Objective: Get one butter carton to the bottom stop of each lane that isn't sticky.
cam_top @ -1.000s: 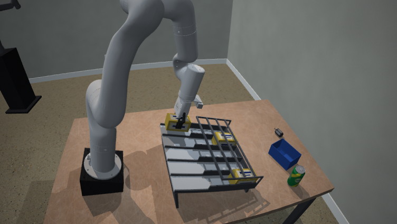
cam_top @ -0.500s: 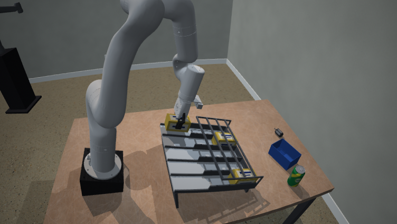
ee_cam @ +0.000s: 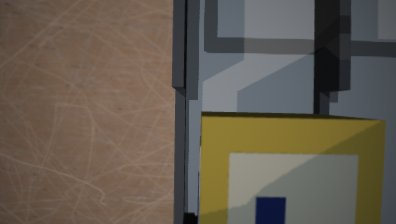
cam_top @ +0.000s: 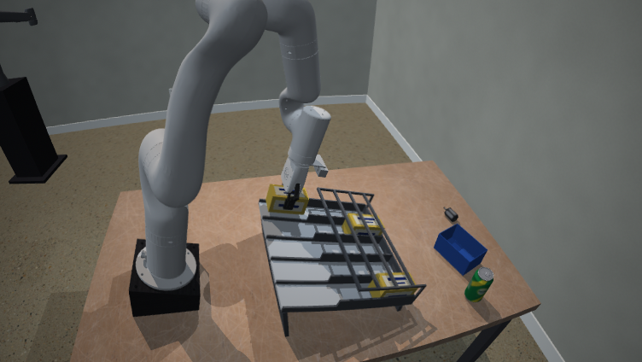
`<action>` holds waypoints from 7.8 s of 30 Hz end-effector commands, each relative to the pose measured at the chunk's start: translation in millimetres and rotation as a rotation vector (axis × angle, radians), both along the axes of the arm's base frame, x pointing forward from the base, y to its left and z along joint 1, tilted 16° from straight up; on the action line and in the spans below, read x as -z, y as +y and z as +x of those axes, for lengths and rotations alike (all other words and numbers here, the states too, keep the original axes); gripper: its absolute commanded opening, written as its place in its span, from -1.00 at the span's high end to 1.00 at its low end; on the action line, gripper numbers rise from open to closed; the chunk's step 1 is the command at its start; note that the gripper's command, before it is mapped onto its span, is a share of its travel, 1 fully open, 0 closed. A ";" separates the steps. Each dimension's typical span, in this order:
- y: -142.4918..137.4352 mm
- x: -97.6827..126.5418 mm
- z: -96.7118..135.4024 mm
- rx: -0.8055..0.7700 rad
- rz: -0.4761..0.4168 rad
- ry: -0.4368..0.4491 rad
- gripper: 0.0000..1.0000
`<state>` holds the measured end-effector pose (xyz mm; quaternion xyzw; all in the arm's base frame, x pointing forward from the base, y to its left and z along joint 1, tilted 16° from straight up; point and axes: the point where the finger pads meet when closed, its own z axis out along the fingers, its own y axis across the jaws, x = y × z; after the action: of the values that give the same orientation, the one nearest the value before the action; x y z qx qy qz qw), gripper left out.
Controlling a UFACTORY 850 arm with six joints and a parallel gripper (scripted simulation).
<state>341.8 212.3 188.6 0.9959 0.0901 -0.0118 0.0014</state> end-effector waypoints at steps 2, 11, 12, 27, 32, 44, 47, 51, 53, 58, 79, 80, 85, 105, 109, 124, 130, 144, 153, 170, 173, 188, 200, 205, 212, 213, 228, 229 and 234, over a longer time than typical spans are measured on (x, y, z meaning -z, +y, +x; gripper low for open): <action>0.3 -0.6 0.5 0.000 0.001 -0.001 1.00; 0.9 1.1 0.4 0.000 0.001 -0.001 1.00; 0.9 1.1 0.4 0.000 0.001 -0.001 1.00; 0.5 4.4 0.2 0.000 0.001 -0.001 1.00; 0.5 4.4 0.2 0.000 0.001 -0.001 1.00; 1.0 7.0 -0.1 0.000 0.001 -0.001 1.00; 1.0 7.0 -0.1 0.000 0.001 -0.001 1.00; 1.0 7.0 -0.1 0.000 0.001 -0.001 1.00; 1.0 7.0 -0.1 0.000 0.001 -0.001 1.00; 0.5 8.9 -0.2 0.000 0.001 -0.001 1.00; 1.0 11.1 0.0 0.000 0.001 -0.001 1.00; 1.0 11.1 0.0 0.000 0.001 -0.001 1.00; 1.0 11.1 0.0 0.000 0.001 -0.001 1.00; 0.5 13.9 -0.3 0.000 0.001 -0.001 1.00; 0.9 17.0 -0.3 0.000 0.001 -0.001 1.00; 0.9 17.0 -0.3 0.000 0.001 -0.001 1.00; 0.4 19.4 -0.1 0.000 0.001 -0.001 1.00; 0.8 19.2 0.1 0.000 0.001 -0.001 1.00; 0.8 19.2 0.1 0.000 0.001 -0.001 1.00; 0.8 19.2 0.1 0.000 0.001 -0.001 -0.50; 0.8 19.2 0.1 0.000 0.001 -0.001 -0.50; 0.8 19.2 0.0 0.000 0.001 -0.001 -0.53; 0.8 19.2 0.0 0.000 0.001 -0.001 -0.56; 0.8 19.2 0.0 0.000 0.001 -0.001 -0.56; 0.8 19.2 0.0 0.000 0.001 -0.001 -0.59; 0.8 19.2 0.0 0.000 0.001 -0.001 -0.59; 0.8 19.2 0.0 0.000 0.001 -0.001 -0.62; 0.8 19.2 0.0 0.000 0.001 -0.001 -0.62; 0.8 19.2 0.0 0.000 0.001 -0.001 -0.62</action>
<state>341.4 212.8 168.9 0.9959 0.0901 -0.0117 0.0013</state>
